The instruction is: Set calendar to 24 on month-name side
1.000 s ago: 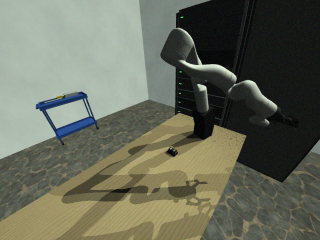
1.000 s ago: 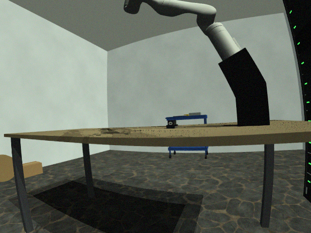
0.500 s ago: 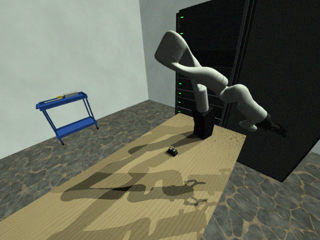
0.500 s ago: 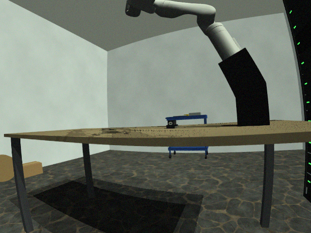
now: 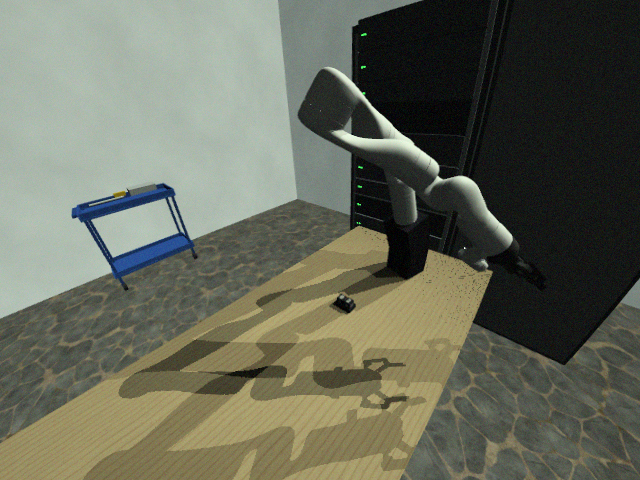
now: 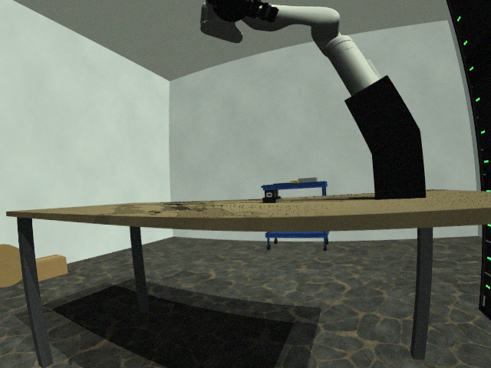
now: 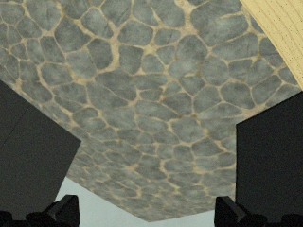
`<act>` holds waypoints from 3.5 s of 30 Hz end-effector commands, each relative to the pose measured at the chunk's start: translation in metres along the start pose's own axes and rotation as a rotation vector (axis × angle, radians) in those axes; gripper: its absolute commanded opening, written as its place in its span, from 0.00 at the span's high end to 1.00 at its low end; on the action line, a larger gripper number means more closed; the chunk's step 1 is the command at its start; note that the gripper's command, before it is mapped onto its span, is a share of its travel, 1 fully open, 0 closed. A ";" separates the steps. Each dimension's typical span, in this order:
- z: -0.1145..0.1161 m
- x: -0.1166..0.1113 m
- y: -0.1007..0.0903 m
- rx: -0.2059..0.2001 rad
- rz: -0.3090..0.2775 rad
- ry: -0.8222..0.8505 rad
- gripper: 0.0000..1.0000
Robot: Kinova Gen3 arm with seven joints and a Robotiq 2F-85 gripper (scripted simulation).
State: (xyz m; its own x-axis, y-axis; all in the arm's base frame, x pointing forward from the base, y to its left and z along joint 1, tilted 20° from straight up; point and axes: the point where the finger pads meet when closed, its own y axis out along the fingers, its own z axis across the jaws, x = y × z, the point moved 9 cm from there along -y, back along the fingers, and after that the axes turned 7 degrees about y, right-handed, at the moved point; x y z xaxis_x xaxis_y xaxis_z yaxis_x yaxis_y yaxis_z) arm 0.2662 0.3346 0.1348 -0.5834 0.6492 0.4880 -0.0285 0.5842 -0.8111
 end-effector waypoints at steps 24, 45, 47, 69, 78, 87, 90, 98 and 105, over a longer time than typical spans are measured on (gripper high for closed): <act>0.005 -0.073 -0.022 -0.047 0.142 0.107 0.00; 0.021 -0.132 -0.046 -0.077 0.262 0.204 0.00; 0.019 -0.132 -0.046 -0.081 0.263 0.204 0.00; 0.041 -0.183 -0.073 -0.106 0.373 0.297 0.00; 0.038 -0.183 -0.073 -0.111 0.374 0.297 0.00; 0.050 -0.206 -0.086 -0.123 0.426 0.342 0.00; 0.050 -0.206 -0.086 -0.123 0.426 0.342 0.00; 0.062 -0.225 -0.100 -0.134 0.474 0.385 0.00; 0.077 -0.241 -0.112 -0.139 0.518 0.427 0.00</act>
State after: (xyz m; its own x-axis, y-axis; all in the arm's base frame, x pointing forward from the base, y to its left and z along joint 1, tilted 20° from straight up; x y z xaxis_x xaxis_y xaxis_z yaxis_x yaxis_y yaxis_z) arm 0.3481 0.0943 0.0844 -0.1658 0.9697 0.1796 0.2756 0.2204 -0.9357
